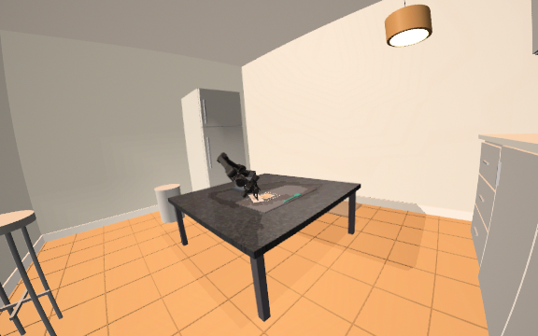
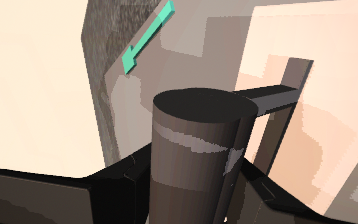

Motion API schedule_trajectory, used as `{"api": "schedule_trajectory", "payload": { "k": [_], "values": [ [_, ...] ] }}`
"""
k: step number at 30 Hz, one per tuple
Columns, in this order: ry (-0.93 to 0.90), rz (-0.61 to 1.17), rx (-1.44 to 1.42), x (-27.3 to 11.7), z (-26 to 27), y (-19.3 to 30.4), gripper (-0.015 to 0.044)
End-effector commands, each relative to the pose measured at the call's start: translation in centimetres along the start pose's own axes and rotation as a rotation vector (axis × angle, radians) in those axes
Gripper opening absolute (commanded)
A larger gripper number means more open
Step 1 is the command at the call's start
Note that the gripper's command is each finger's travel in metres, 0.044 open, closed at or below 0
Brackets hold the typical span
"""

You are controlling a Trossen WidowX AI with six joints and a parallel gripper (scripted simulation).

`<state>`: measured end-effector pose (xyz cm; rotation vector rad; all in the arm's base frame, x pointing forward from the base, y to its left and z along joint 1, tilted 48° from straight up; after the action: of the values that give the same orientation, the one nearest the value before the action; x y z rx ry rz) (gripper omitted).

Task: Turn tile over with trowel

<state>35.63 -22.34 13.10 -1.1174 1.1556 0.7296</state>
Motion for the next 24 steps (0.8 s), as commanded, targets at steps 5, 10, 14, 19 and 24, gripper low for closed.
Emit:
{"api": "schedule_trajectory", "payload": {
  "k": [5, 10, 14, 19, 24],
  "values": [
    [-0.037, 0.004, -0.025, -0.8, 0.3, 0.1, 0.0],
    [-0.037, 0.004, -0.025, -0.4, -0.3, 0.1, 0.0],
    [-0.036, 0.004, -0.025, 0.1, -0.7, 0.1, 0.0],
    [-0.035, 0.004, -0.025, 0.6, -1.3, 0.1, 0.0],
    [-0.034, 0.004, -0.025, 1.1, -1.9, 0.2, 0.0]
  ]
}}
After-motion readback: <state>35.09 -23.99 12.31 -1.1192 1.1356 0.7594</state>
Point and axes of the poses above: the point midway between the two fingers, 35 mm back from their tips, its own x axis out along the fingers, its own z axis across the jaws, y = z × x, the point moved 1 cm from there along -x, back along the fingers, and after that the axes turned 6 degrees about -x, right-handed, at the moved point
